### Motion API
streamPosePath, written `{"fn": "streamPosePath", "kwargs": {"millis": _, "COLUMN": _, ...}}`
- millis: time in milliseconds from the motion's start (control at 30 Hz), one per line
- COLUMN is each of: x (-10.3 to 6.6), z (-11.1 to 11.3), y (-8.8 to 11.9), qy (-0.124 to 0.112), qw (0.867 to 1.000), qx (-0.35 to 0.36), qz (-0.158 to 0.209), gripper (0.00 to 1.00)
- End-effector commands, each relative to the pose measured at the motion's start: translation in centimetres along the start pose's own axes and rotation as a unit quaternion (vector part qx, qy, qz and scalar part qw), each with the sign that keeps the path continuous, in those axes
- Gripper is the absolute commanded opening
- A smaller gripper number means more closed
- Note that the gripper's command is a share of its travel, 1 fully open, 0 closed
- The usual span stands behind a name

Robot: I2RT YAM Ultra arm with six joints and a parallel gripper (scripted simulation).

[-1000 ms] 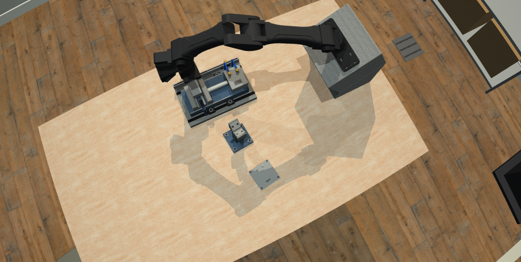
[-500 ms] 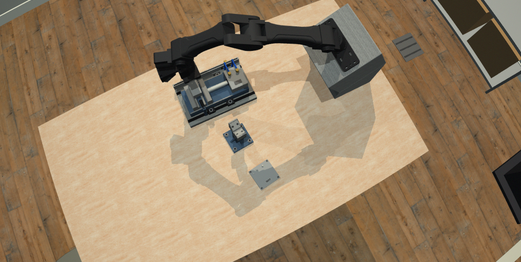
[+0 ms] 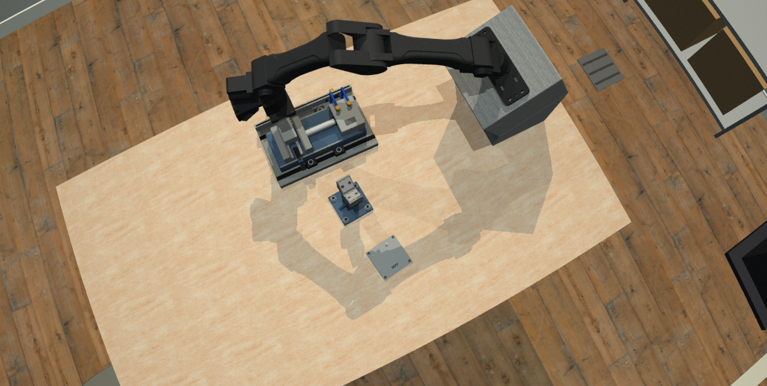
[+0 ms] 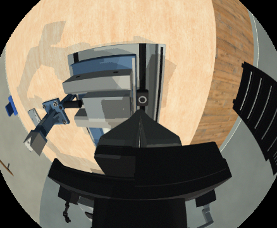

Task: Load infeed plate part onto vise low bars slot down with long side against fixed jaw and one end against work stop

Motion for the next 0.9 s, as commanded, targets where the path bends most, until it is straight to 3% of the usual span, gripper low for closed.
{"fn": "streamPosePath", "kwargs": {"millis": 0, "x": -1.22, "z": -0.24, "y": -1.42, "qy": 0.009, "qw": 1.0, "qx": -0.002, "qz": -0.026, "gripper": 0.0}}
{"fn": "streamPosePath", "kwargs": {"millis": 367, "x": -0.43, "z": -0.21, "y": -0.79, "qy": 0.004, "qw": 1.0, "qx": 0.001, "qz": -0.009, "gripper": 0.0}}
{"fn": "streamPosePath", "kwargs": {"millis": 467, "x": -1.13, "z": -0.11, "y": -1.18, "qy": 0.005, "qw": 1.0, "qx": 0.0, "qz": -0.014, "gripper": 0.0}}
{"fn": "streamPosePath", "kwargs": {"millis": 867, "x": -1.14, "z": -0.09, "y": -1.36, "qy": 0.005, "qw": 1.0, "qx": -0.001, "qz": -0.015, "gripper": 0.0}}
Point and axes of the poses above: the point where the finger pads meet when closed, its own x axis out along the fingers, its own z axis across the jaws, y = z × x, the point moved 5 cm from there along -x, back along the fingers, and after that the axes turned 4 degrees about x, right-handed, at the moved point
